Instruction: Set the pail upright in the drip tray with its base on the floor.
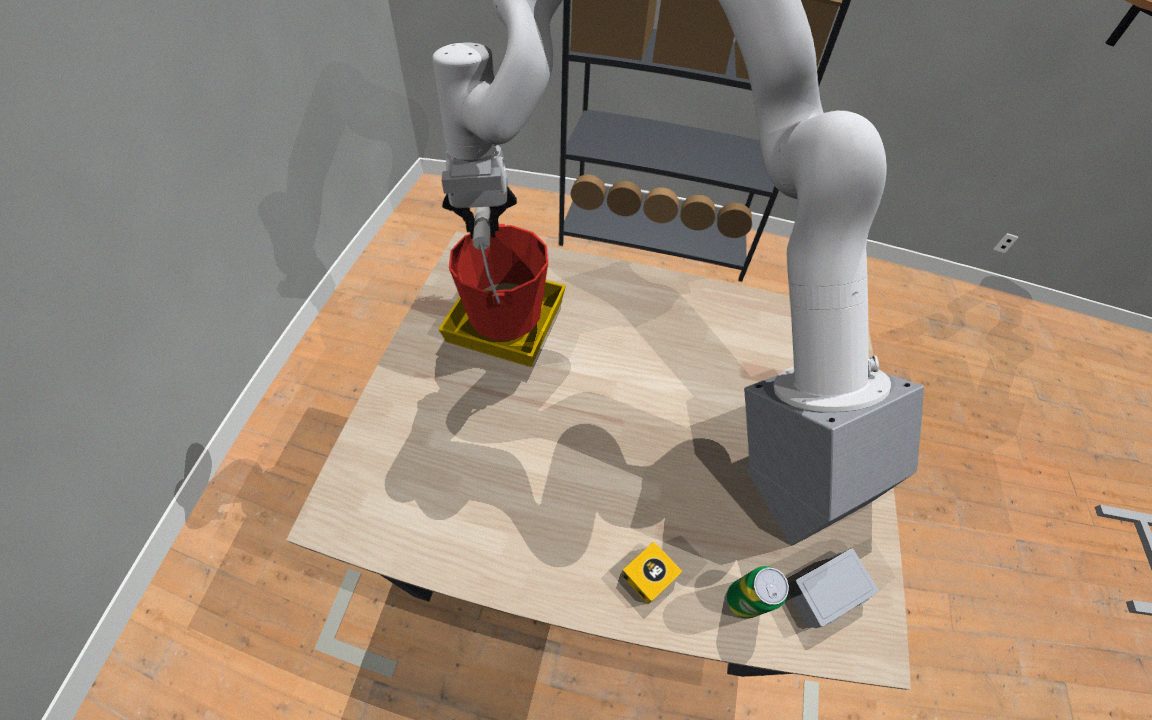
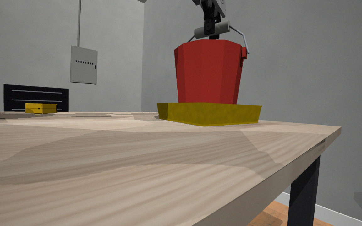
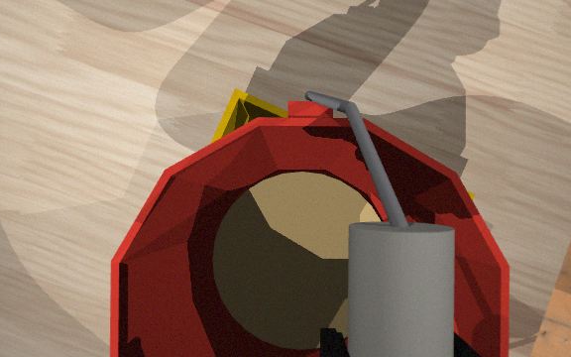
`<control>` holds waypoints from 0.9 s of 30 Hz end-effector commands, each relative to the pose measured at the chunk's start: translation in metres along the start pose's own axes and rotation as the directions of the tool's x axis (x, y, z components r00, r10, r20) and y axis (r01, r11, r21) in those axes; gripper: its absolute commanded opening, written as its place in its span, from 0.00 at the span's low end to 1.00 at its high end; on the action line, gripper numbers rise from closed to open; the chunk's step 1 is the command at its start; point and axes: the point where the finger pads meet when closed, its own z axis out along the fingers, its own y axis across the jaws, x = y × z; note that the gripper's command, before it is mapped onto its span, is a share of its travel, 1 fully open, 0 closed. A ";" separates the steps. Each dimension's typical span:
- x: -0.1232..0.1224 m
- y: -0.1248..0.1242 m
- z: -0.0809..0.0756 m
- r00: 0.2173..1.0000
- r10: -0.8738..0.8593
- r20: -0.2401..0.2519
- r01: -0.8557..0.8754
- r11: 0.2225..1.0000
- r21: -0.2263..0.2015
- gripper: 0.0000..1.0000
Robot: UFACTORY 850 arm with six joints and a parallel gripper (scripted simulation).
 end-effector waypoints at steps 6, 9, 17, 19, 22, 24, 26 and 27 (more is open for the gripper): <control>0.000 0.001 0.009 1.000 0.001 0.000 -0.001 1.000 -0.002 0.00; 0.000 0.001 0.010 1.000 0.001 0.000 -0.001 1.000 -0.002 0.00; 0.000 0.001 0.015 1.000 0.001 0.000 -0.001 1.000 -0.002 0.00; 0.000 0.001 0.016 1.000 0.001 0.000 -0.001 1.000 -0.002 0.00; 0.000 0.001 0.017 1.000 0.001 0.000 -0.001 1.000 -0.002 0.00; 0.000 0.001 0.018 1.000 0.001 0.000 -0.001 1.000 -0.002 0.00; 0.000 0.001 0.018 1.000 0.001 0.000 -0.001 1.000 -0.002 0.00; 0.000 0.001 0.018 1.000 0.001 0.000 -0.001 1.000 -0.002 0.00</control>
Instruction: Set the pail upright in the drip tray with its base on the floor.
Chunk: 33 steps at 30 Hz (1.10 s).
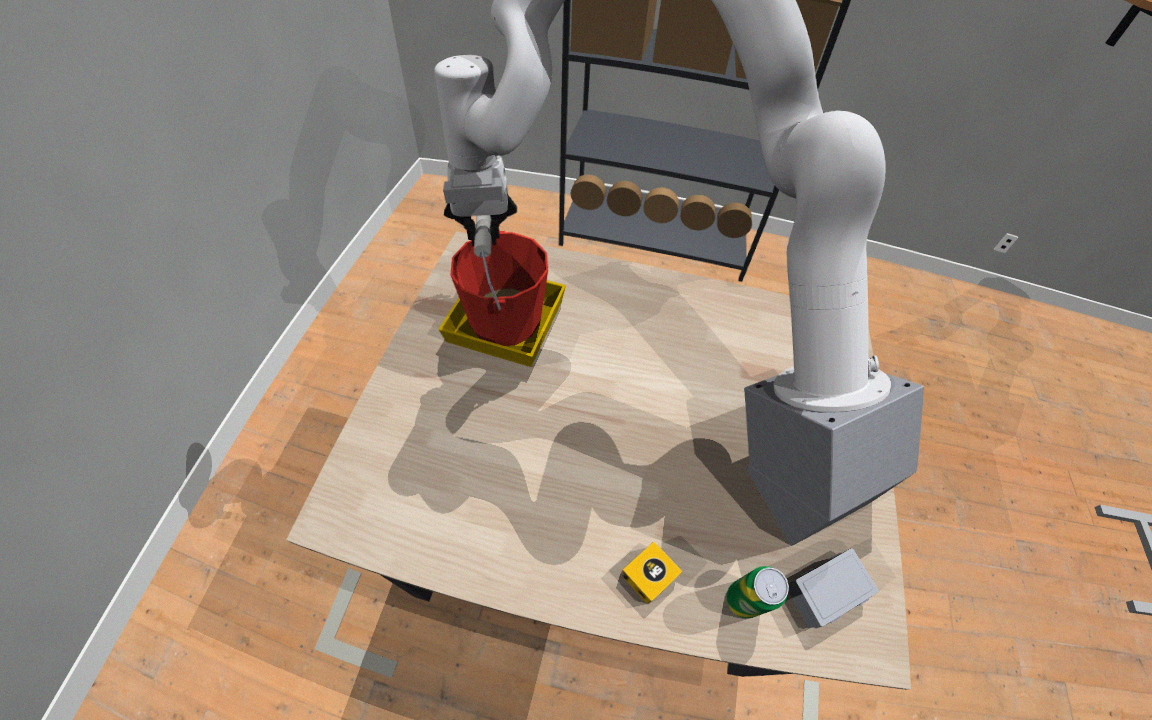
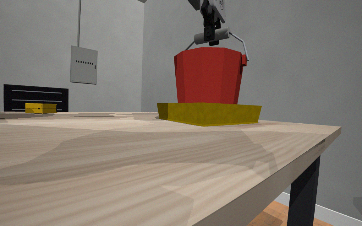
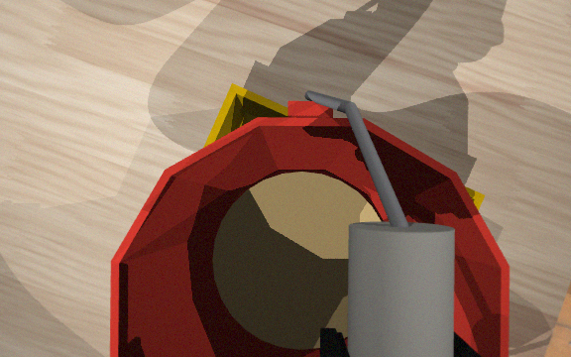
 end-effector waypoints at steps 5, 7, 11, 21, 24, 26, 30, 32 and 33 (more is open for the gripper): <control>0.000 0.001 0.001 1.000 0.001 0.000 -0.001 1.000 -0.002 0.00; 0.000 0.001 0.001 1.000 0.001 0.000 -0.001 1.000 -0.002 0.00; 0.000 0.001 0.002 1.000 0.001 0.000 -0.001 1.000 -0.002 0.00; 0.000 0.001 0.002 1.000 0.001 0.000 -0.001 1.000 -0.002 0.00; 0.000 0.001 0.002 1.000 0.001 0.000 -0.001 1.000 -0.002 0.00; 0.000 0.001 0.002 1.000 0.001 0.000 -0.001 1.000 -0.002 0.00; 0.000 0.001 0.002 1.000 0.001 0.000 -0.001 1.000 -0.002 1.00; 0.000 0.001 0.002 1.000 0.001 0.000 -0.001 1.000 -0.002 1.00; 0.000 0.001 0.002 1.000 0.001 0.000 -0.001 1.000 -0.002 1.00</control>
